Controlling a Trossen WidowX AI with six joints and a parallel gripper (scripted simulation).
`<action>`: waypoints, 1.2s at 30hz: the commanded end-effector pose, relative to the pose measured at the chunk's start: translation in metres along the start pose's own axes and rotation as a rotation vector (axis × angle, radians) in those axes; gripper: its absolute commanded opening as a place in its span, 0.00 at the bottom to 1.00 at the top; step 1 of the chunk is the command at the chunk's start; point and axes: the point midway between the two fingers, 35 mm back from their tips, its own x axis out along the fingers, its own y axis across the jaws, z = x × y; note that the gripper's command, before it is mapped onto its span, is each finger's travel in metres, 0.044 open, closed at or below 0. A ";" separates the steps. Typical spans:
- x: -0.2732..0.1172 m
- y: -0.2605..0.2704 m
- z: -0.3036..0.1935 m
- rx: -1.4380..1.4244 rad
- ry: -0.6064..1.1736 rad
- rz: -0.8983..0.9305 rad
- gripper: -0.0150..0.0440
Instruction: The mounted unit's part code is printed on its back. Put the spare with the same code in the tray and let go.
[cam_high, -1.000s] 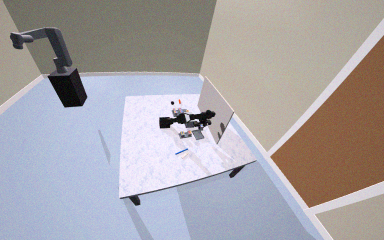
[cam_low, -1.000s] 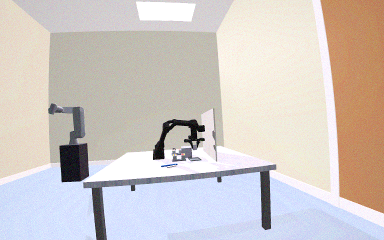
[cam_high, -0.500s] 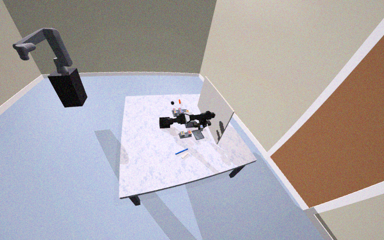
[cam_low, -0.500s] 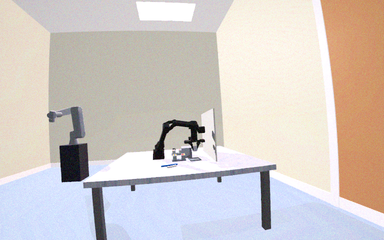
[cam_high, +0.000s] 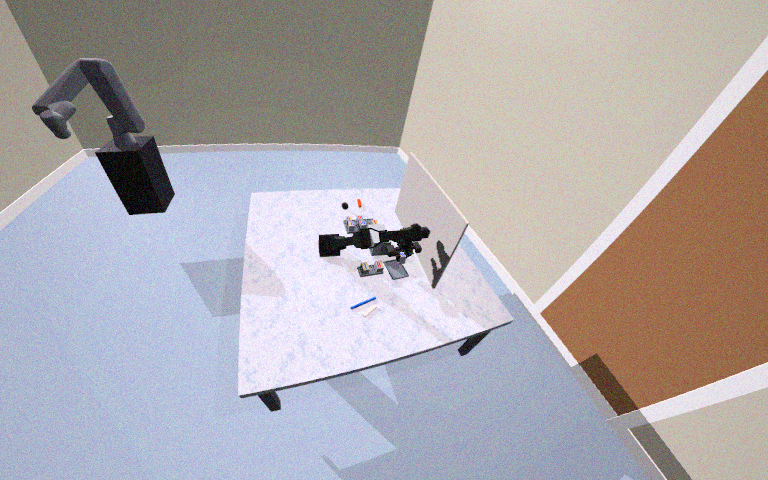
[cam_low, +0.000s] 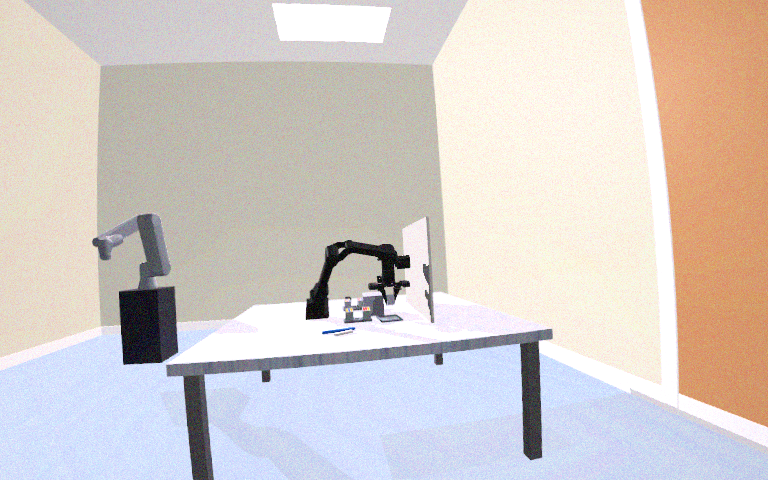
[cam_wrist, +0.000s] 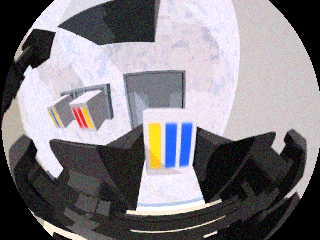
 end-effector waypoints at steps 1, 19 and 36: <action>0.005 0.002 -0.001 -0.004 0.006 0.007 0.25; 0.019 0.003 -0.001 -0.004 0.008 0.007 0.25; 0.031 0.004 -0.002 -0.004 0.010 0.007 0.25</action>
